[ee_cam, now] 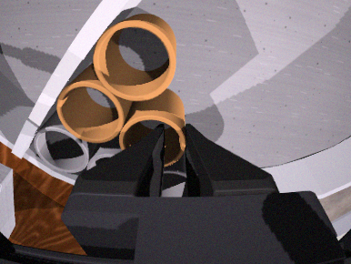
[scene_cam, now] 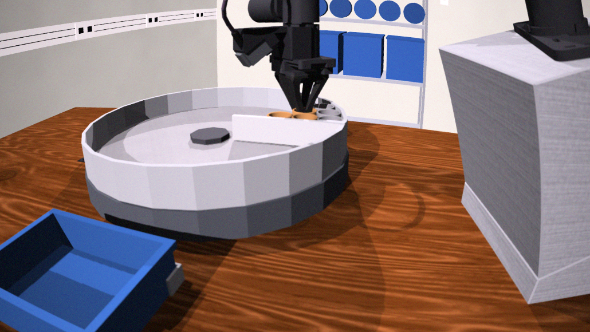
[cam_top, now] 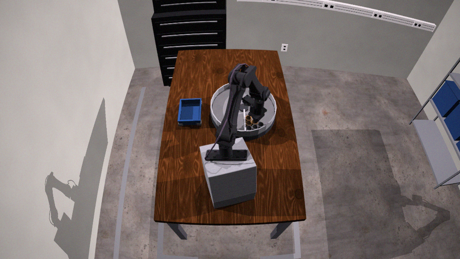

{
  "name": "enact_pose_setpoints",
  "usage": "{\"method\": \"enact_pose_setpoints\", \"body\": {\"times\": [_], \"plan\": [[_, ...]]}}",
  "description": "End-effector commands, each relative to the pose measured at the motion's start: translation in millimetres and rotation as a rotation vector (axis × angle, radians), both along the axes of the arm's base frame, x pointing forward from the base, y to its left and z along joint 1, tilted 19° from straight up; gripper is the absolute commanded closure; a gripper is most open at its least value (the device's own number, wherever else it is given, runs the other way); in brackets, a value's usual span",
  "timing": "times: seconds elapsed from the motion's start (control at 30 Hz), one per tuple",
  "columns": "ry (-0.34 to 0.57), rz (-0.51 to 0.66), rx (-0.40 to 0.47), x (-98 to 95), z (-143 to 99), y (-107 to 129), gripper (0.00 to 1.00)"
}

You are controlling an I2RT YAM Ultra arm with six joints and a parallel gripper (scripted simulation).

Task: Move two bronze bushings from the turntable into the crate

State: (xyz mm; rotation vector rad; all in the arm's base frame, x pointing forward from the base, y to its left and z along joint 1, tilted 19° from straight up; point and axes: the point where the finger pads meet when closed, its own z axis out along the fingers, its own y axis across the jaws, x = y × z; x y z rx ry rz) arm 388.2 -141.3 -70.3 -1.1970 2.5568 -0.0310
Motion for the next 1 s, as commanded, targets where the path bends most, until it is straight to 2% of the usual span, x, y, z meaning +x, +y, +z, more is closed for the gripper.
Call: {"method": "enact_pose_setpoints", "body": {"times": [0.0, 0.97], "plan": [[-0.048, -0.012, -0.021, 16.6, 14.5, -7.3, 0.85], [-0.045, -0.011, -0.02, 15.7, 16.3, -6.6, 0.85]]}}
